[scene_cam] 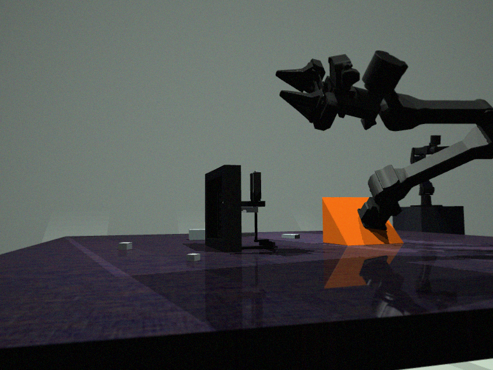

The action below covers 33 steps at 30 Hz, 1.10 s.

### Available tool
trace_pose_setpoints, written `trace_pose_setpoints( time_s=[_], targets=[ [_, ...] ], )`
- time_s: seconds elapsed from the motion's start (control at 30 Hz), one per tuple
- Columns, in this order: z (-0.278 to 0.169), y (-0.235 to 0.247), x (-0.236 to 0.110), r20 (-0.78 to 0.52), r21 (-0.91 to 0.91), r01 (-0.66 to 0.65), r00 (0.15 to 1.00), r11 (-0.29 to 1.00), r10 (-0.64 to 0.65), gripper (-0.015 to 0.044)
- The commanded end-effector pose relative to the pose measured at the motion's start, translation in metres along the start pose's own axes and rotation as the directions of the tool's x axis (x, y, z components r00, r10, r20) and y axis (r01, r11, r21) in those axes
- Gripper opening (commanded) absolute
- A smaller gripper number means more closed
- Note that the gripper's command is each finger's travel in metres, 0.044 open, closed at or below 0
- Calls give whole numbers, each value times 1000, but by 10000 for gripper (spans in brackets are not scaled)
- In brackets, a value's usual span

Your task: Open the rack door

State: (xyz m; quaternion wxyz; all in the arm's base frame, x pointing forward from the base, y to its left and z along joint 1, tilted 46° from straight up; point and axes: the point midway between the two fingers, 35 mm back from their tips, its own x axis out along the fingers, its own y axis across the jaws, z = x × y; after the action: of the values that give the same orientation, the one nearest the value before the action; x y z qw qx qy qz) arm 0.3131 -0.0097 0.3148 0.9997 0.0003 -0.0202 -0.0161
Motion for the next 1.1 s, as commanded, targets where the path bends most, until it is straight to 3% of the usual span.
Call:
trace_pose_setpoints(
  time_s=[0.0,0.13,0.63,1.07],
  targets=[
    [-1,0,1,-5,-2,-1,1000,1000,1,374],
    [-13,-1,11,-98,-31,-21,995,999,17,282],
    [-71,-12,43,-462,-35,-109,883,993,80,282],
    [-119,-17,48,-718,45,-228,670,973,190,282]
  ],
)
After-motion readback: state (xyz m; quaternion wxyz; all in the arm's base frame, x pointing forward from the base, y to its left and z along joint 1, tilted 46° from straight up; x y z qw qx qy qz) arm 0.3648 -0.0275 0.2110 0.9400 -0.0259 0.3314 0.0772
